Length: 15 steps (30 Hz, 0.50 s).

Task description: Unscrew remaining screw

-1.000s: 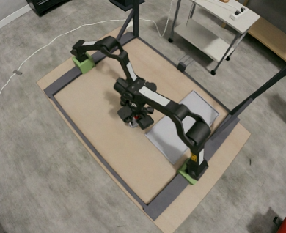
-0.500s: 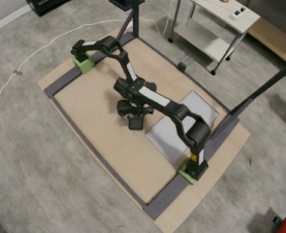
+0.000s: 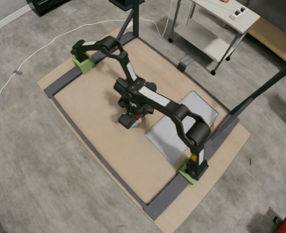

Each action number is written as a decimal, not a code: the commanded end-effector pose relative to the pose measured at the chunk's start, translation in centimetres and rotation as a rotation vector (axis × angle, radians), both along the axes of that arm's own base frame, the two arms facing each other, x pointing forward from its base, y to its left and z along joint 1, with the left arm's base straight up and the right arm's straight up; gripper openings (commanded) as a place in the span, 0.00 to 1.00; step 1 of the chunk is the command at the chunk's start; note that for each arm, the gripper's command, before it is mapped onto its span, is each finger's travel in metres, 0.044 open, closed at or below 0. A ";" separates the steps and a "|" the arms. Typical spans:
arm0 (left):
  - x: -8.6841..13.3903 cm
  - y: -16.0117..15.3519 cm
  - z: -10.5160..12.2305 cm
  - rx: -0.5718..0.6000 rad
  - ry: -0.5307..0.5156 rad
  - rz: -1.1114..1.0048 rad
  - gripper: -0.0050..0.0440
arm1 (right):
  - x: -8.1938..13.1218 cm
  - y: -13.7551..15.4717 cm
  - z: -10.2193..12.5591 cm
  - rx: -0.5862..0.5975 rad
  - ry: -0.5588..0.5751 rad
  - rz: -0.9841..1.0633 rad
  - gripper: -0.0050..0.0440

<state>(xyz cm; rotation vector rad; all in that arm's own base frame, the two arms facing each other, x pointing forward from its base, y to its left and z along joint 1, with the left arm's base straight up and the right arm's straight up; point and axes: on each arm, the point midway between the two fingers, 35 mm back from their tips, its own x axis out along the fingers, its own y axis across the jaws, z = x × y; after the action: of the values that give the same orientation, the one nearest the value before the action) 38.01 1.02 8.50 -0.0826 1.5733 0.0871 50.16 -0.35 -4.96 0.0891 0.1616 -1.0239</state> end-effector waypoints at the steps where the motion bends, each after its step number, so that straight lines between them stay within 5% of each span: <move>1: 0.6 0.1 1.3 -0.007 -0.043 -0.106 0.61 | 0.7 0.0 1.5 0.010 -0.037 -0.003 0.60; 15: 0.6 0.1 0.9 0.001 -0.030 -0.773 0.61 | 0.7 0.0 1.5 0.010 -0.037 -0.003 0.60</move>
<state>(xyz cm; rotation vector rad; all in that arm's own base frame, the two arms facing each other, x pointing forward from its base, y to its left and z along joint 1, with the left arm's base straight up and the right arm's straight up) 38.01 1.03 8.49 0.4081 1.5377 -0.4042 50.16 -0.35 -4.96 0.0891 0.1616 -1.0239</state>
